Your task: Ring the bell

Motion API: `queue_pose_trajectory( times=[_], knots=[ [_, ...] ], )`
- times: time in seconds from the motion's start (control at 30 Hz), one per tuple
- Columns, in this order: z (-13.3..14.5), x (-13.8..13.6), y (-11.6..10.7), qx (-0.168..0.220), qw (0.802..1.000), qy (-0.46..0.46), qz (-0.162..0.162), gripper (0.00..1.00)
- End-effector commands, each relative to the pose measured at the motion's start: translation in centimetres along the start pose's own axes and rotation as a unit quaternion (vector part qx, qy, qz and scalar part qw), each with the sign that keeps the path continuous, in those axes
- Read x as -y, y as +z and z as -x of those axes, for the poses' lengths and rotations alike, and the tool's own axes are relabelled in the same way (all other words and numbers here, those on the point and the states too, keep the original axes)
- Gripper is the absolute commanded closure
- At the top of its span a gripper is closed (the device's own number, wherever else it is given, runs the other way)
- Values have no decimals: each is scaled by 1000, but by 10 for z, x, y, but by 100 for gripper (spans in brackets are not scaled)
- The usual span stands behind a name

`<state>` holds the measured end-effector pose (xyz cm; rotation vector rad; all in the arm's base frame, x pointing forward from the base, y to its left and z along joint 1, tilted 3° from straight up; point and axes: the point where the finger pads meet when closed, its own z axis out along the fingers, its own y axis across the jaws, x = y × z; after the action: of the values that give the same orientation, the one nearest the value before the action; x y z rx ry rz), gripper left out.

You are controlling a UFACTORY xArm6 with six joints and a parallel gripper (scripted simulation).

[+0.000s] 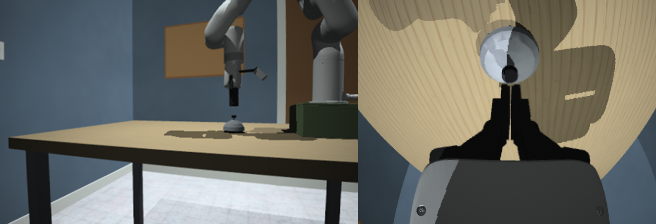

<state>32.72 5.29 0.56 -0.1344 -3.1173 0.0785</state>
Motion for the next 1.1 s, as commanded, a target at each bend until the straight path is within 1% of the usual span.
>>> queue_pose_trajectory(
  times=[0.0, 0.37, 1.07],
  knots=[
    [1, 0, -11, 1, 1000, 0, 0, 100],
    [1, 0, -27, 1, 1000, 0, 0, 100],
    [1, 0, -29, 1, 1000, 0, 0, 100]
  ],
)
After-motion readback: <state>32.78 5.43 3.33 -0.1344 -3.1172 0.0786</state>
